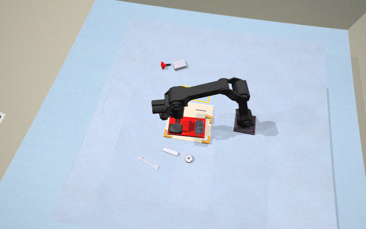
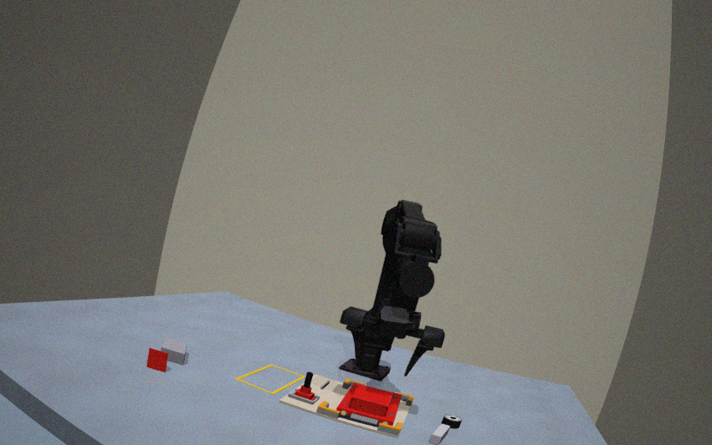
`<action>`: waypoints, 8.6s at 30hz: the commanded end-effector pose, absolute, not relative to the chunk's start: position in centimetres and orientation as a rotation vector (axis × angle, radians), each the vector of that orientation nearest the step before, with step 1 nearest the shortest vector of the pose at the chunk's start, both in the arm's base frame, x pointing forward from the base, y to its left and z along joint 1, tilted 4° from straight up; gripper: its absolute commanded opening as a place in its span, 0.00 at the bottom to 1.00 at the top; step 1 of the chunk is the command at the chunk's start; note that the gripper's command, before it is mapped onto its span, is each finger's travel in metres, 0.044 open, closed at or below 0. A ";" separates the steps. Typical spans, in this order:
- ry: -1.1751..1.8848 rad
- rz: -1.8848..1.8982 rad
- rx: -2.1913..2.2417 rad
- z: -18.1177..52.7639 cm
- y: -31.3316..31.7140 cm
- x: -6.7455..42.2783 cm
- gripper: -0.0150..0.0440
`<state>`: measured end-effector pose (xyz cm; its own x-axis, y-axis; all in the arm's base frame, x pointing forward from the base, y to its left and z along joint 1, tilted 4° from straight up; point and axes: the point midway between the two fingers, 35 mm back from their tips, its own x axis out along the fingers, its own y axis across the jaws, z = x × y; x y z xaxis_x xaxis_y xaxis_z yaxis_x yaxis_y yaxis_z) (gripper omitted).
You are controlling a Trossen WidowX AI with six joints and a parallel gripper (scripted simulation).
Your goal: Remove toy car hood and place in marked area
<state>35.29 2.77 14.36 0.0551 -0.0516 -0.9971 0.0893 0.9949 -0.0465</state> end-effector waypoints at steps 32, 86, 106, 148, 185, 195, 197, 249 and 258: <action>1.516 -0.113 0.030 12.0 2.6 35.4 1.00; 1.516 -0.113 0.030 8.9 2.5 35.2 1.00; 1.516 -0.113 0.030 7.9 2.4 35.3 1.00; 1.509 -0.113 0.036 7.7 2.5 35.4 0.36; 1.509 -0.112 0.037 10.1 2.6 35.2 0.25; 1.509 -0.112 0.037 12.2 2.8 35.2 0.25; 1.509 -0.112 0.037 12.8 2.8 35.2 0.25; 1.509 -0.139 0.042 15.1 -12.7 30.6 0.25; 1.512 -0.132 0.032 15.3 -15.4 28.8 0.25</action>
